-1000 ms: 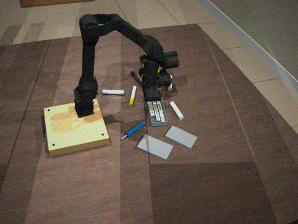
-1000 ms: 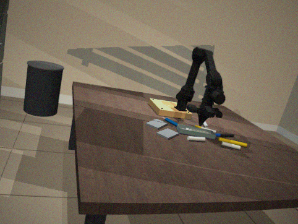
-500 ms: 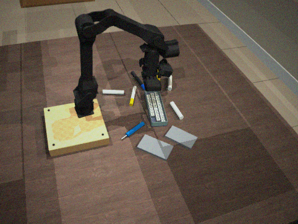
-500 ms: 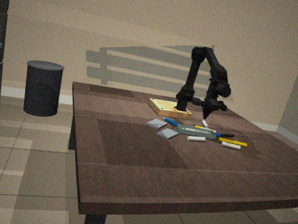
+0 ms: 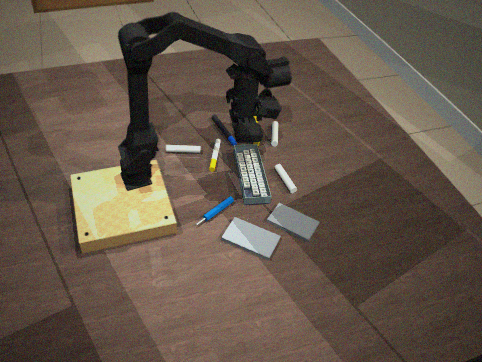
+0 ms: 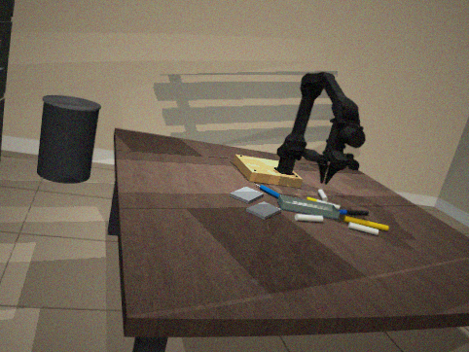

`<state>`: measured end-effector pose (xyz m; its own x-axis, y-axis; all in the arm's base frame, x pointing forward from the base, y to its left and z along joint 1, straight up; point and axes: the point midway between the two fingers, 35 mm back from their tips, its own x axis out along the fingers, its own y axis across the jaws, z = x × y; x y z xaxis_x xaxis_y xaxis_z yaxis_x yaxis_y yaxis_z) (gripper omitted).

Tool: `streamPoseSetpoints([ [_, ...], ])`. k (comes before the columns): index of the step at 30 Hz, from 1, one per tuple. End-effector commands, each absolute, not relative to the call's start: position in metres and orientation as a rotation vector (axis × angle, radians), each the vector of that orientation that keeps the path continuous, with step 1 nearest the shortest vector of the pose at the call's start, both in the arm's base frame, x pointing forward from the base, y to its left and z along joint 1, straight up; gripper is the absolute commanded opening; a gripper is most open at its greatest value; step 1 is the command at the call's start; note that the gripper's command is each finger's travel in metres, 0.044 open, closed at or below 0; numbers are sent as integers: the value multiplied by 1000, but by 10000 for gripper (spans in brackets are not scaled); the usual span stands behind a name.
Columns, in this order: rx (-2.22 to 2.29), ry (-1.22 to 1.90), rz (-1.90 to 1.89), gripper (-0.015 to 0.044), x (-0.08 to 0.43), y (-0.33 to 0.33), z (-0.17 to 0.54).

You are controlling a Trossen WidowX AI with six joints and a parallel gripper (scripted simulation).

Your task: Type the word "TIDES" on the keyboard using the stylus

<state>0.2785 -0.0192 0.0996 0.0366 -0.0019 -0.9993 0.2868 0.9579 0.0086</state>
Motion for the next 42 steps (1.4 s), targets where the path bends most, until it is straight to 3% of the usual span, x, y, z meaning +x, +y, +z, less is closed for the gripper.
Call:
streamPoseSetpoints([
  [1, 230, 1522, -225, 0, 279, -19, 100],
  [10, 230, 1522, -225, 0, 279, -19, 100],
  [13, 243, 1523, -242, 79, 278, -20, 99],
  [16, 421, 1522, -488, 150, 269, -37, 93],
  [20, 708, 1449, -919, 150, 252, -63, 83],
  [27, 1129, 1092, -1662, 150, 216, -103, 70],
  [34, 1398, 422, -2305, 150, 175, -137, 63],
  [36, 1426, 262, -2404, 150, 167, -143, 62],
  [42, 1429, 242, -2415, 150, 166, -143, 62],
])
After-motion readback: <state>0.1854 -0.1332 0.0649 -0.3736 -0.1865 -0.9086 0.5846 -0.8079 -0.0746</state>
